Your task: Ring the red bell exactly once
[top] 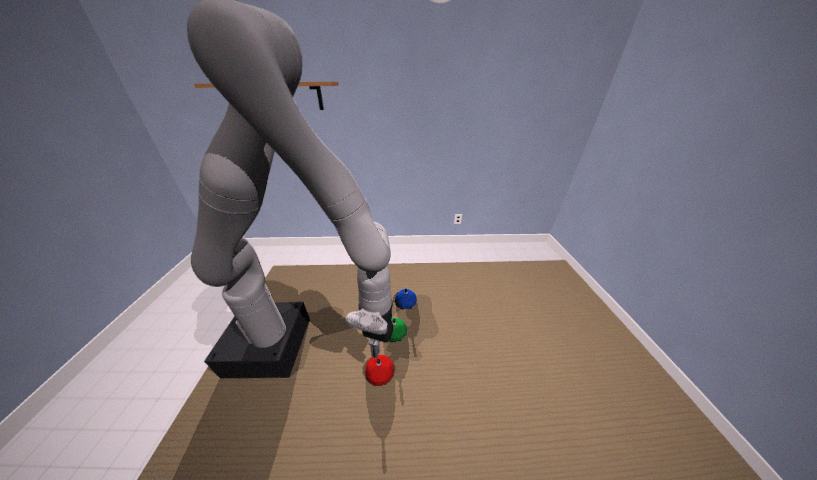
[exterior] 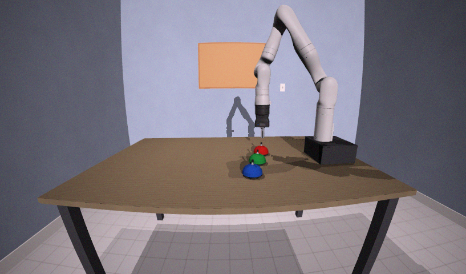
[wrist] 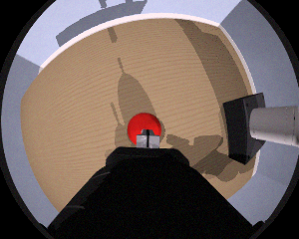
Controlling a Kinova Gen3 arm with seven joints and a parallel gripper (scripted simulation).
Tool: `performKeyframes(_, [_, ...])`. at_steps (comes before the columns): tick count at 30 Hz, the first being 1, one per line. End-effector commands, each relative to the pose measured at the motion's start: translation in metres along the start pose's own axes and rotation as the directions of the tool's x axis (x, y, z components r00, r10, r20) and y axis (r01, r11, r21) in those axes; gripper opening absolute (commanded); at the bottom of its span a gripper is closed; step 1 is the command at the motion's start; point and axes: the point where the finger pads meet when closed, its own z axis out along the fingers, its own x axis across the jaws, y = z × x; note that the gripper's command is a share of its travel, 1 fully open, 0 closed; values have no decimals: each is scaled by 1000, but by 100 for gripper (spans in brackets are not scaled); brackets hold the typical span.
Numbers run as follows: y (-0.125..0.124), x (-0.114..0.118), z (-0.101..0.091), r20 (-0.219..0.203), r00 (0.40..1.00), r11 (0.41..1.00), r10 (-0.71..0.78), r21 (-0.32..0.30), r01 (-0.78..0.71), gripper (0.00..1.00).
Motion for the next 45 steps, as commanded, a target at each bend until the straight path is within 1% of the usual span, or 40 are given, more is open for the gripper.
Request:
performKeyframes(1, [-1,-6,-12,19,1000,1000,5,-3,-5,17])
performKeyframes(7, [-1,-6,-26,19,1000,1000,5,-3,-5,17])
performKeyframes(9, [-1,-6,-26,19,1000,1000,5,-3,-5,17])
performKeyframes(16, [-1,-5,-35,19,1000,1000,5,-3,-5,17])
performKeyframes(45, [-1,-5,-37,19,1000,1000,5,-3,-5,17])
